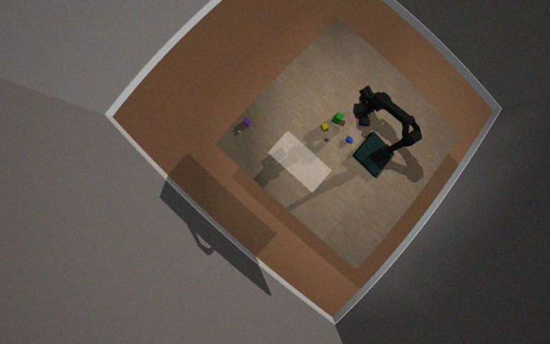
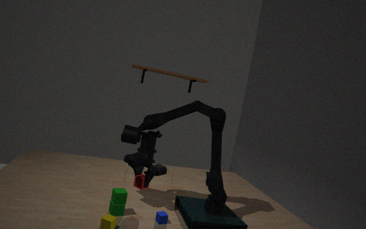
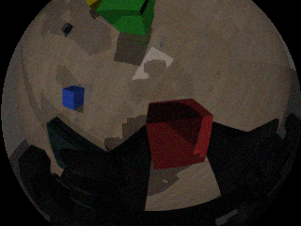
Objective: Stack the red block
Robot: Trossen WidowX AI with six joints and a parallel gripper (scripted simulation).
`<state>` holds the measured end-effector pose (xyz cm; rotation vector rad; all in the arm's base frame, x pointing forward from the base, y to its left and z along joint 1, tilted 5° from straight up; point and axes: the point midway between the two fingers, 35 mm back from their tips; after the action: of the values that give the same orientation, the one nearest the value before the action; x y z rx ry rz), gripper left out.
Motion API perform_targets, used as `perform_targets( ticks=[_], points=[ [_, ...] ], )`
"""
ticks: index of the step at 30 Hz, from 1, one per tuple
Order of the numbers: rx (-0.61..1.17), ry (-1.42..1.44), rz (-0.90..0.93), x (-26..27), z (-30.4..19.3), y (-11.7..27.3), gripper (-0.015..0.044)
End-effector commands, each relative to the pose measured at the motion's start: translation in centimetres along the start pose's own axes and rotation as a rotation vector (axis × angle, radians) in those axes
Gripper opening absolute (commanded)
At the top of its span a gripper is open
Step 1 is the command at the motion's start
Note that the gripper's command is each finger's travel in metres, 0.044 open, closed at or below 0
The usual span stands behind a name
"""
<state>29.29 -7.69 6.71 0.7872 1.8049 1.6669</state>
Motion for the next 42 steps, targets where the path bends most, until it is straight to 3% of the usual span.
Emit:
perform_targets(
  ticks=[1,9,19,42],
  points=[
    [-0.011,-0.006,-0.009,-0.1,0.1,2.3,0.0000],
    [-0.011,-0.006,-0.009,-0.1,0.1,5.5,0.0000],
    [-0.011,-0.006,-0.009,0.0,0.1,5.6,0.0000],
    [-0.022,-0.006,-0.005,3.4,12.9,5.9,0.0000]
  ],
)
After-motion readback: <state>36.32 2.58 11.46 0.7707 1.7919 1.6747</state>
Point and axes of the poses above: the point midway between the two fingers, 35 mm back from their tips, its own y axis back along the fingers, its own x axis across the jaws, z = x × y, and after that the axes turned 2 degrees about -y, right-handed
